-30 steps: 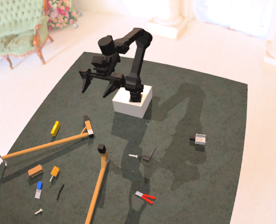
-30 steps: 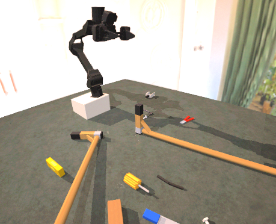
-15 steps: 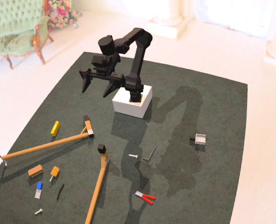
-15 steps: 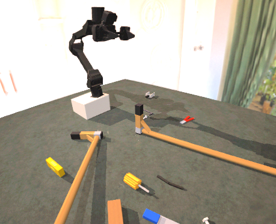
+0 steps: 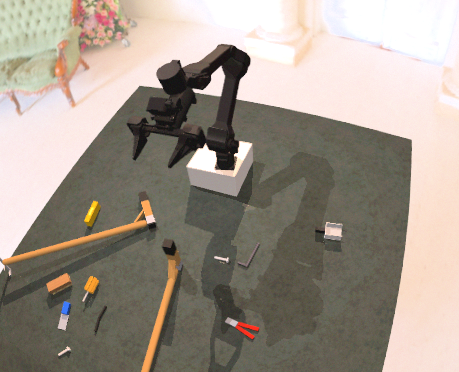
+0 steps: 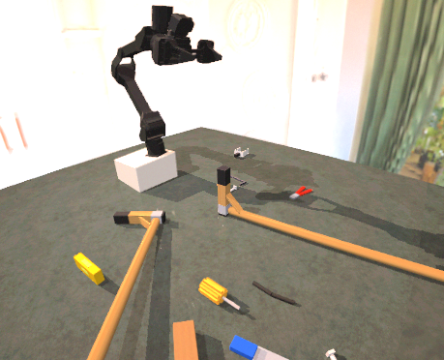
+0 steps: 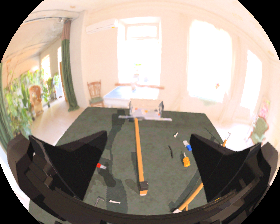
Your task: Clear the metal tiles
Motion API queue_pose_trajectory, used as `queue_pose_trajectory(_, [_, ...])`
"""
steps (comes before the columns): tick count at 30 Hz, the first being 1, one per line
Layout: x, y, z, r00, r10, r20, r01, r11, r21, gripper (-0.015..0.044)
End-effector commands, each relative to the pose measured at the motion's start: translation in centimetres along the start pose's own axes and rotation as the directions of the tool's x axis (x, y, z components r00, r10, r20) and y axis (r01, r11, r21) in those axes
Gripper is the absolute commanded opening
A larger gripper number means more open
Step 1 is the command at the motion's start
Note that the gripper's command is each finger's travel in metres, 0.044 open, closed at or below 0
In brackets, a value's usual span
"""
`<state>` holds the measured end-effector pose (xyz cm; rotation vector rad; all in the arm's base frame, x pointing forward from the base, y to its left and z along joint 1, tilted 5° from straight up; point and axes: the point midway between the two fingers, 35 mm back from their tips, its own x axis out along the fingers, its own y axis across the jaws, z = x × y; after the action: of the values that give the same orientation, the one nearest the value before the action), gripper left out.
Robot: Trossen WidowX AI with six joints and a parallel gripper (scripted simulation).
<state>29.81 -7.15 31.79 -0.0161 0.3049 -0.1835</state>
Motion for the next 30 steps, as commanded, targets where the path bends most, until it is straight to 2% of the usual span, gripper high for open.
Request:
queue_pose_trajectory(1, [1.1, 0.0, 0.3, 0.999, 0.005, -0.034, -0.005, 1.0, 0.001, 0.044])
queue_pose_trajectory(30, [8.2, 0.2, 0.6, 0.97, 0.024, -0.243, -0.026, 1.0, -0.004, 0.044])
